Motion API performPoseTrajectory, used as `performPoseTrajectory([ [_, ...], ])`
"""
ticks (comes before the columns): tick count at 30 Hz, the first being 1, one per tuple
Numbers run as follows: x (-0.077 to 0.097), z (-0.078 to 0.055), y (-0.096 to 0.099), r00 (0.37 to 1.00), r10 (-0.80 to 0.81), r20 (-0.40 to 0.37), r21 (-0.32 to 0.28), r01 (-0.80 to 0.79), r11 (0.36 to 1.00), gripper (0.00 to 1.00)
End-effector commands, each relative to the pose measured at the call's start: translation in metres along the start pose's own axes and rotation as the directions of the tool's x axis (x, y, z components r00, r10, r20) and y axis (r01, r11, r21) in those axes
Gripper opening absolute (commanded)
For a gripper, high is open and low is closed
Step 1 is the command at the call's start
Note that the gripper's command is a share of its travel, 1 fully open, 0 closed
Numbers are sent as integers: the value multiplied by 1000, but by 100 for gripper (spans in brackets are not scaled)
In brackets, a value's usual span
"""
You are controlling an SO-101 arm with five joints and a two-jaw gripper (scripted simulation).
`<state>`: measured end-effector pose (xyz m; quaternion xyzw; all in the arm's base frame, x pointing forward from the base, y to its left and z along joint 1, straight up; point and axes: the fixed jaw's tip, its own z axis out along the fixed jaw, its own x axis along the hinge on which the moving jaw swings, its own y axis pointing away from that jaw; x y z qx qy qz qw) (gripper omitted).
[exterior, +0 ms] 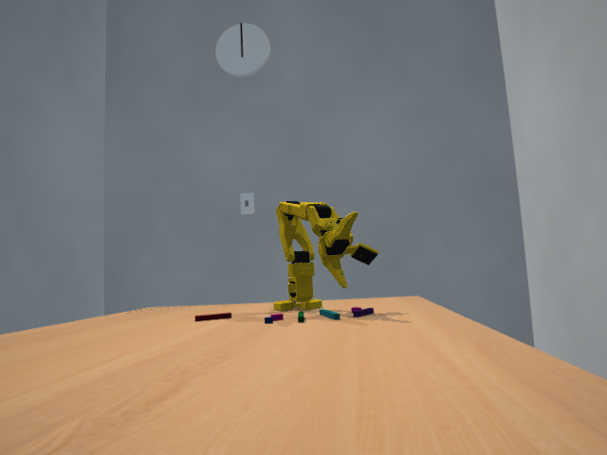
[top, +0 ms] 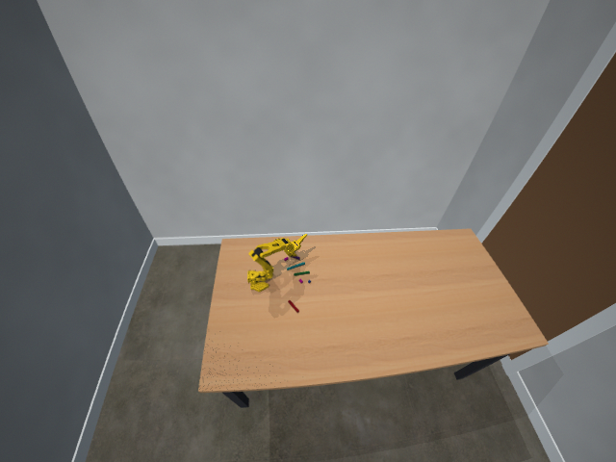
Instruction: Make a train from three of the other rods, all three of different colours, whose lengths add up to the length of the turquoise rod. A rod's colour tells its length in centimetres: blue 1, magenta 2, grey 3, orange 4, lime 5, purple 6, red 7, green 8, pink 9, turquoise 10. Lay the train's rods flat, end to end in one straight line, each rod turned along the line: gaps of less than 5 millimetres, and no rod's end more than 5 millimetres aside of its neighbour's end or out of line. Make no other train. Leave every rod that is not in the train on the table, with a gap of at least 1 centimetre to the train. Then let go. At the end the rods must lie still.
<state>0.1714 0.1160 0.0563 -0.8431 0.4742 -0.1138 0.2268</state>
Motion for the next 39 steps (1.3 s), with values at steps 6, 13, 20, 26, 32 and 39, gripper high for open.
performPoseTrajectory([
  [6, 0, -4, -1, 1000, -5, 1, 1, 5, 1000, 100],
  [13, 0, -8, -2, 1000, -15, 1, 1, 15, 1000, 100],
  [20, 1, -2, 13, 1000, -10, -2, -76, 9, 997, 100],
  [26, 0, -6, 11, 1000, -1, -2, -72, 1, 997, 100],
  [32, 0, -10, 10, 1000, 8, -3, -68, -8, 998, 100],
  [39, 1, -5, 24, 1000, -4, -5, -137, 3, 991, 100],
])
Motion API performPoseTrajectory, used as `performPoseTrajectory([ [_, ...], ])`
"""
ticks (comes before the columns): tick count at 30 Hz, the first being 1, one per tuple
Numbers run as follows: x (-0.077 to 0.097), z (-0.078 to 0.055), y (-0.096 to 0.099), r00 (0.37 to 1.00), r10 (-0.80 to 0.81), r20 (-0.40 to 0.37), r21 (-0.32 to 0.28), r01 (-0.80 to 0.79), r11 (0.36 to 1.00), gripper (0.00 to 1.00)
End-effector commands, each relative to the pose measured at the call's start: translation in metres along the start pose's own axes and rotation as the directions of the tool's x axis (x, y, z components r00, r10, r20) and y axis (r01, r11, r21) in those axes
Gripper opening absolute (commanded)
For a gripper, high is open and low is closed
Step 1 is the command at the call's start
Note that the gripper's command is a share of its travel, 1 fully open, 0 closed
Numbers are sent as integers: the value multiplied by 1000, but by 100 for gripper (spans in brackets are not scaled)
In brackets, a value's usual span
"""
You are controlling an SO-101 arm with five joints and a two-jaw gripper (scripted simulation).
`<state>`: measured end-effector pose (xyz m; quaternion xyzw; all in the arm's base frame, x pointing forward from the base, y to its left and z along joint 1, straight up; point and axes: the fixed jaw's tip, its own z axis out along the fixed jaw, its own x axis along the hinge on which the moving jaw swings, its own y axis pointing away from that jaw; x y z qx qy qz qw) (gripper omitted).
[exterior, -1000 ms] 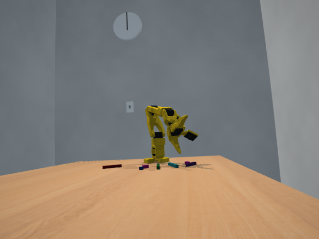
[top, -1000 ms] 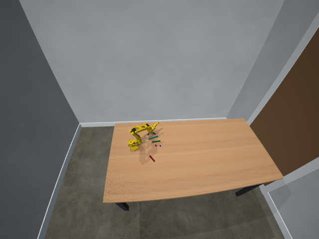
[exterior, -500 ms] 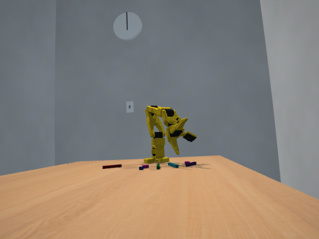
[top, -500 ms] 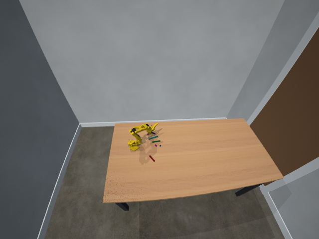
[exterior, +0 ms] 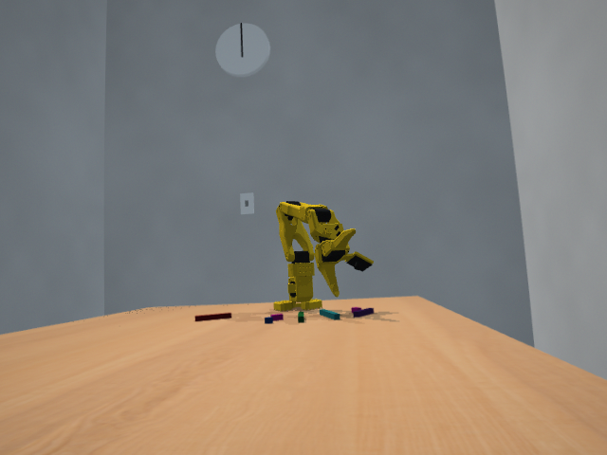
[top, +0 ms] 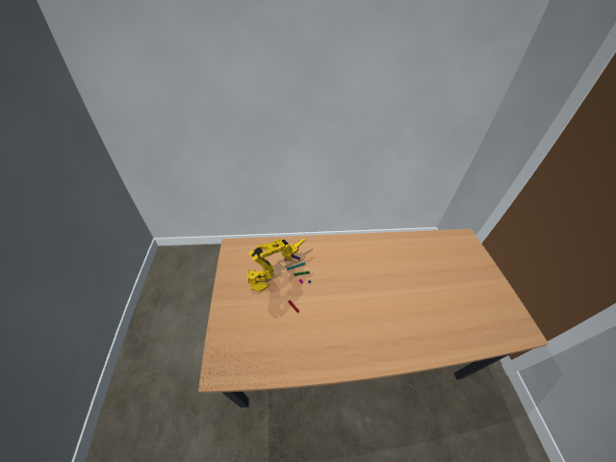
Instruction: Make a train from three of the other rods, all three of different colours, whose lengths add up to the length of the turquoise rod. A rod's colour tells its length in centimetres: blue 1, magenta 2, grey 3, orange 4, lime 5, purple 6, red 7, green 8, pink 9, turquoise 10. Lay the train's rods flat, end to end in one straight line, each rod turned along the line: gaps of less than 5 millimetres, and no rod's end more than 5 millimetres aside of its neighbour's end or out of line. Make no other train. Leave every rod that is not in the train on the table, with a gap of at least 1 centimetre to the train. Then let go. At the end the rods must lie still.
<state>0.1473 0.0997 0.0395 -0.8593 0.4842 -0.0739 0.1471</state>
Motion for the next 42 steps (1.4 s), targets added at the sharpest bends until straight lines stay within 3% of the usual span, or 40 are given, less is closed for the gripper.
performPoseTrajectory([
  [1, -1, -7, -9, 1000, -6, 3, 46, 6, 999, 100],
  [13, -1, -14, -12, 1000, -20, 3, 59, 20, 998, 100],
  [14, 0, -4, 2, 1000, -12, 1, -14, 12, 1000, 100],
  [30, 0, -13, -4, 1000, 8, 2, 13, -8, 1000, 100],
  [31, 0, -5, 10, 1000, 0, -2, -59, 0, 998, 100],
  [42, 0, -12, 5, 1000, -15, 0, -33, 15, 999, 100],
])
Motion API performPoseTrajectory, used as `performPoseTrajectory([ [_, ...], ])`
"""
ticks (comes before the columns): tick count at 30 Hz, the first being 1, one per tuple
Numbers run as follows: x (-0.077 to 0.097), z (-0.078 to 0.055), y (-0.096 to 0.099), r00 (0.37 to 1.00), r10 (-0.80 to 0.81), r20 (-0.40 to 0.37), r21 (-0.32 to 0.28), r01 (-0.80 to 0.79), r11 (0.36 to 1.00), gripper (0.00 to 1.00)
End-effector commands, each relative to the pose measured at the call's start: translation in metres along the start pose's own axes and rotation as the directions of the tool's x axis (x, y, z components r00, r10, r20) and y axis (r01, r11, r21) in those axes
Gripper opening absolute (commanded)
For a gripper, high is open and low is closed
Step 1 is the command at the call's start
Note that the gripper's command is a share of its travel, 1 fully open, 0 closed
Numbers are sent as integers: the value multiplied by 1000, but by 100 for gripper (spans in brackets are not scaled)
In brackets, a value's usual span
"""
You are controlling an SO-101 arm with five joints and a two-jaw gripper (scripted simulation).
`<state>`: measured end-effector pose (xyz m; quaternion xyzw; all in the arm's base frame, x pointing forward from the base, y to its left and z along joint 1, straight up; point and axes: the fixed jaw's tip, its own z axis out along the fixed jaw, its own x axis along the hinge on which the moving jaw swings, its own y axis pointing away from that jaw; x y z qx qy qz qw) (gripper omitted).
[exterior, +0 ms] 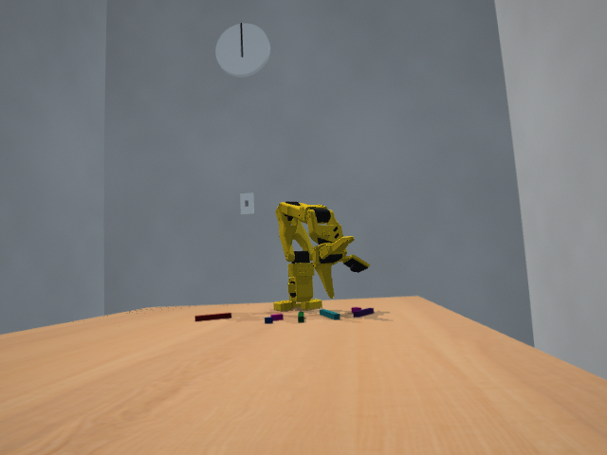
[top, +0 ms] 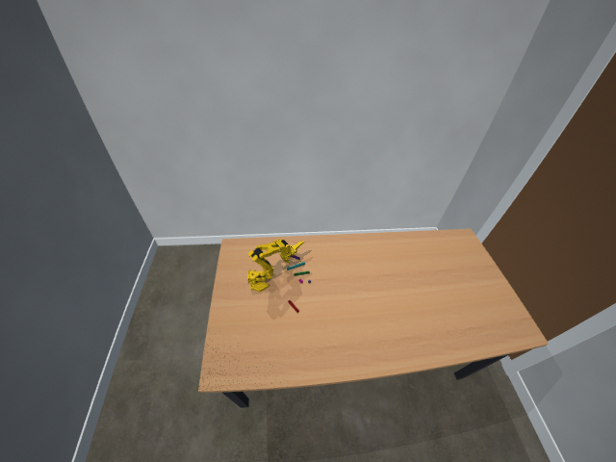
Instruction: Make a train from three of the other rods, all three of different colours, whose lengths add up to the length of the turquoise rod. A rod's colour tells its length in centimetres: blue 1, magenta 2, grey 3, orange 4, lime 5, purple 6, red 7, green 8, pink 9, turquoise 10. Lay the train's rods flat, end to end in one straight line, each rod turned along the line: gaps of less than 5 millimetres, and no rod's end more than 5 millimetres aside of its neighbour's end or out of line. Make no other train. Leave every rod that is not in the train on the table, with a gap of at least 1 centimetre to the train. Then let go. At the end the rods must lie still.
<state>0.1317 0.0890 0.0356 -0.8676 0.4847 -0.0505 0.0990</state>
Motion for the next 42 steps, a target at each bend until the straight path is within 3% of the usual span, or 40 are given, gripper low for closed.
performPoseTrajectory([
  [1, -1, -11, -14, 1000, -9, 4, 77, 9, 997, 100],
  [5, -1, -13, -15, 1000, -12, 4, 82, 12, 997, 100],
  [6, 0, -3, -2, 1000, -4, 2, 12, 4, 1000, 100],
  [22, -1, -13, -9, 1000, 16, 4, 50, -16, 999, 100],
  [23, 0, -4, 4, 1000, 8, 0, -19, -8, 1000, 100],
  [39, 0, -13, -4, 1000, -12, 2, 23, 12, 1000, 100],
  [40, 0, -4, 8, 1000, -4, 0, -45, 4, 999, 100],
  [42, 0, -5, 7, 1000, -1, 0, -38, 1, 999, 100],
])
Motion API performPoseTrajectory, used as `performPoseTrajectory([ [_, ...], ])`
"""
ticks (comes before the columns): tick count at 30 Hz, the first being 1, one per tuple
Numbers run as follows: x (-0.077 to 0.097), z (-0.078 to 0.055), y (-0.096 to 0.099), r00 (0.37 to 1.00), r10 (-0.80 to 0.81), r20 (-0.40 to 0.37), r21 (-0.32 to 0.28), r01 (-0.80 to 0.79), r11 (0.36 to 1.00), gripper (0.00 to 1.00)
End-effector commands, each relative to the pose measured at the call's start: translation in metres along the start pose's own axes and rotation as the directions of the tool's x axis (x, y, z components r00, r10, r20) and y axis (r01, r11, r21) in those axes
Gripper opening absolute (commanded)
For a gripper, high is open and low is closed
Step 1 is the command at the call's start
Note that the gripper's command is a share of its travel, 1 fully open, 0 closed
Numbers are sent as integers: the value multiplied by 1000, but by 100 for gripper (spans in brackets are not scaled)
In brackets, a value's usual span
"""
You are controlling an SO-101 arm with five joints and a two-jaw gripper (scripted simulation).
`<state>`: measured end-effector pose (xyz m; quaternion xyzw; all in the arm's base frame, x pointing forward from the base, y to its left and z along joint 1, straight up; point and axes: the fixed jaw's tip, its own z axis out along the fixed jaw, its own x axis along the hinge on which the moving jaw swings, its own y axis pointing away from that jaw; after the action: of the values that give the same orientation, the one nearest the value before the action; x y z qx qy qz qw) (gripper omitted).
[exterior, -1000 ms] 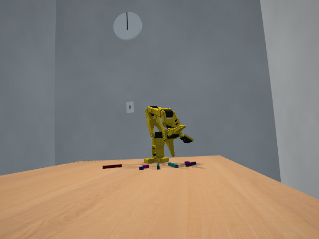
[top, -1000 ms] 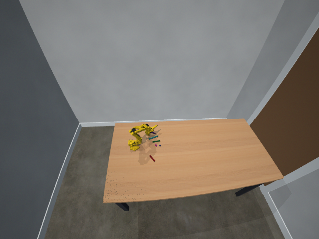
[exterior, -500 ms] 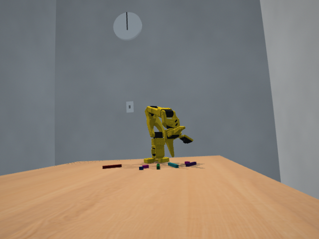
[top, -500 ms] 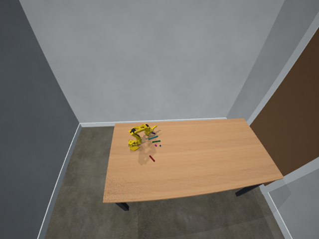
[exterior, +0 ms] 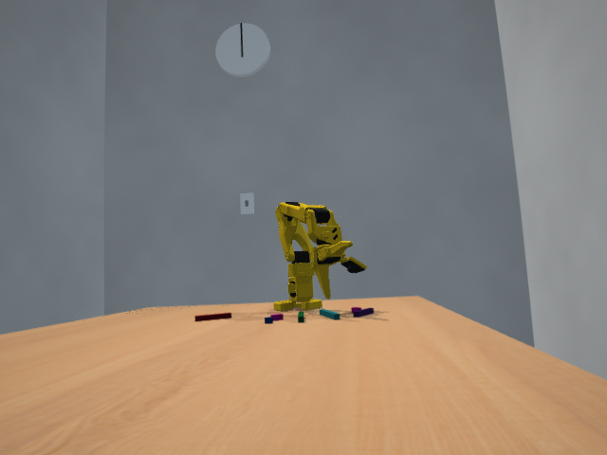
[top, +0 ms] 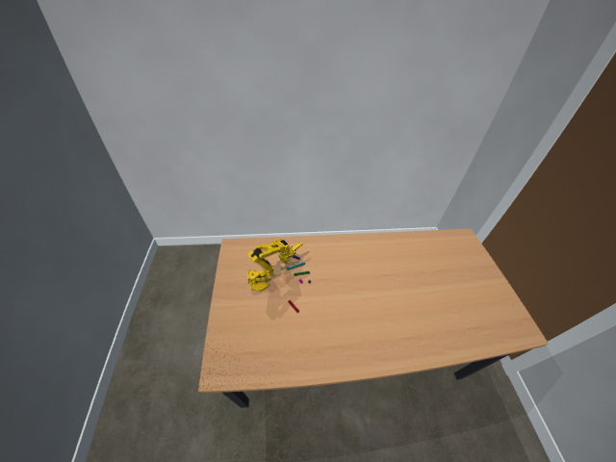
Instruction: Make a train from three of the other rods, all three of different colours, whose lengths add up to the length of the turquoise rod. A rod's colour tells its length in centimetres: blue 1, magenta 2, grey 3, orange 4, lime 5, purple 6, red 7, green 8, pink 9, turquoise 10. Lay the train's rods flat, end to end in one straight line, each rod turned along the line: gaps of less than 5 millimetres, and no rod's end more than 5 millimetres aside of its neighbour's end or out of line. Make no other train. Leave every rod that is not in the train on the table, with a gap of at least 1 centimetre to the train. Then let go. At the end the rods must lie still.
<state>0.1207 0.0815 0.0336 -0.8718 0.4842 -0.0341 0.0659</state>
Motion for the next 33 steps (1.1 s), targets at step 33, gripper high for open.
performPoseTrajectory([
  [33, 0, -5, 2, 1000, 4, 1, -6, -4, 1000, 100],
])
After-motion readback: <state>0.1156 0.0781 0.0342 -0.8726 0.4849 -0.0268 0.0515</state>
